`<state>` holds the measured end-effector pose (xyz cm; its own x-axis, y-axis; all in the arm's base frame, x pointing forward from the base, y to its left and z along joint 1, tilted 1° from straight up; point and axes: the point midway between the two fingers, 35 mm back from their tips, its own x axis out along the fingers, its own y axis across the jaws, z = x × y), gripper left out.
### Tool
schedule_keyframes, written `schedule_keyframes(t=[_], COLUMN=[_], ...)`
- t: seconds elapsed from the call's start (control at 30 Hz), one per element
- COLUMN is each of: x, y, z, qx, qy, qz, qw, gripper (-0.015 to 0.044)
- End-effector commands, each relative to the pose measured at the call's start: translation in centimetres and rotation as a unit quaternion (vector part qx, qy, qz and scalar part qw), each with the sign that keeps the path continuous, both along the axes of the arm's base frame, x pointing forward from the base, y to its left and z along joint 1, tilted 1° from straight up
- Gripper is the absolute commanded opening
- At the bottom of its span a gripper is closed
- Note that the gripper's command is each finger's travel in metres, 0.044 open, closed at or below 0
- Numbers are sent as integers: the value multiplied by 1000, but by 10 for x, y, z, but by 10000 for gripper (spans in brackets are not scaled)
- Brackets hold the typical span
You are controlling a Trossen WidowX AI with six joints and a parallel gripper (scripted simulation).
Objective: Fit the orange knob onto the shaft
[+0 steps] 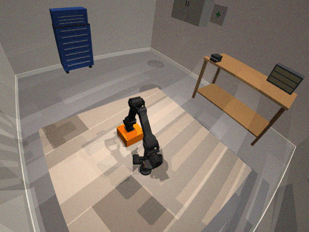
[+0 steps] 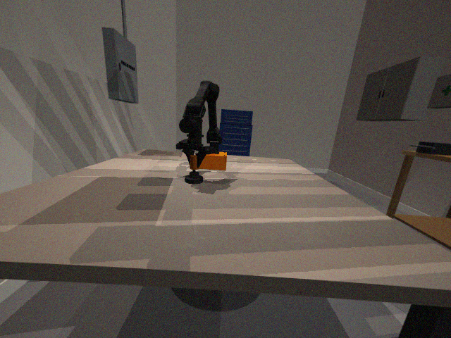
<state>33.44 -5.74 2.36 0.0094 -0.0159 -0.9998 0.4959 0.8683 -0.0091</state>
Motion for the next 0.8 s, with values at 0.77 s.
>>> schedule_keyframes(t=[0.77], x=[0], y=[-1], z=[3], qx=[-1], qy=[-2], qz=[-34], qw=[999], gripper=[0])
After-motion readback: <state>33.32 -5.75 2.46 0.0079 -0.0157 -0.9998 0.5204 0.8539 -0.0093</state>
